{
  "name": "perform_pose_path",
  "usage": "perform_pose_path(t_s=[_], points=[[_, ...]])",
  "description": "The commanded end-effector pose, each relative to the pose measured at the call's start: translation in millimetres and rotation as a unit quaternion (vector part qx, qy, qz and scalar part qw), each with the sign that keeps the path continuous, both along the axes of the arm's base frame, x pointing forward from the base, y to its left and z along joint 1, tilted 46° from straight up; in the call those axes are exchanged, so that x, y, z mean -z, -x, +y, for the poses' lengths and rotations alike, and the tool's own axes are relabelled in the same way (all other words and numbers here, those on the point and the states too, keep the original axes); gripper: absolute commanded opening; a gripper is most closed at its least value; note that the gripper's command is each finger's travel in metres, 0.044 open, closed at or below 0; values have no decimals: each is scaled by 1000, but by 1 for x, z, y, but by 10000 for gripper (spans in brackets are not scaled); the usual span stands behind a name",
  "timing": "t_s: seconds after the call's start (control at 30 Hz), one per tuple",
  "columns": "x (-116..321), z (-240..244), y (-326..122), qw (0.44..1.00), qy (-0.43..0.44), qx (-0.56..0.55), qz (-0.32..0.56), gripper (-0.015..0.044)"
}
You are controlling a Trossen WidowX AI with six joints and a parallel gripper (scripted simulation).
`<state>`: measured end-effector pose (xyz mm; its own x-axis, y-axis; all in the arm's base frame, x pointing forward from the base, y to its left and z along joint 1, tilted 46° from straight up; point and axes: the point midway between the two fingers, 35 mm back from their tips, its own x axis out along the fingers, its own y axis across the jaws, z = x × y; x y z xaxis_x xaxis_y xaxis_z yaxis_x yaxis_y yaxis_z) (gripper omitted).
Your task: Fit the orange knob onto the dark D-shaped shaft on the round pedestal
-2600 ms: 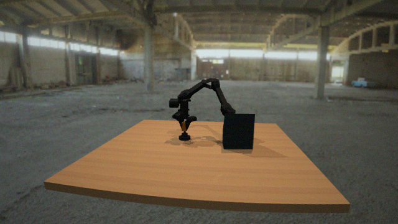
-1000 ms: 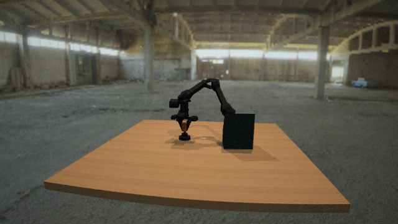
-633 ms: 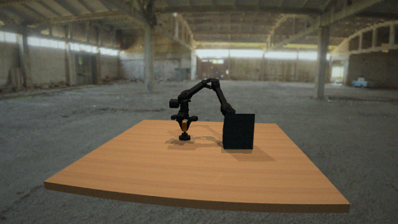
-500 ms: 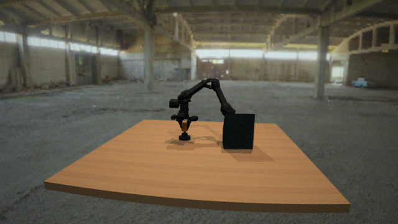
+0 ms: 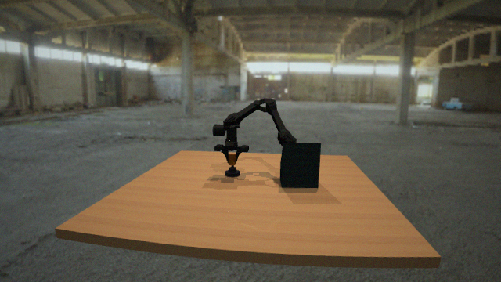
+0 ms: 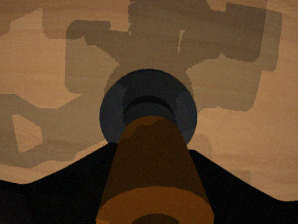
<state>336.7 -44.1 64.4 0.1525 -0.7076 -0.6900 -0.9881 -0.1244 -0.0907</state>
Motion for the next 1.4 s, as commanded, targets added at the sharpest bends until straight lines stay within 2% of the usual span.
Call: perform_pose_path(t_s=[0.0,0.57,0.8,1.37], points=[[1,0,1,1000,2,-4,3,0],[-1,1,1,1000,2,-4,3,0],[-1,1,0,995,17,-72,74,0],[2,-2,1,994,18,-76,77,0]])
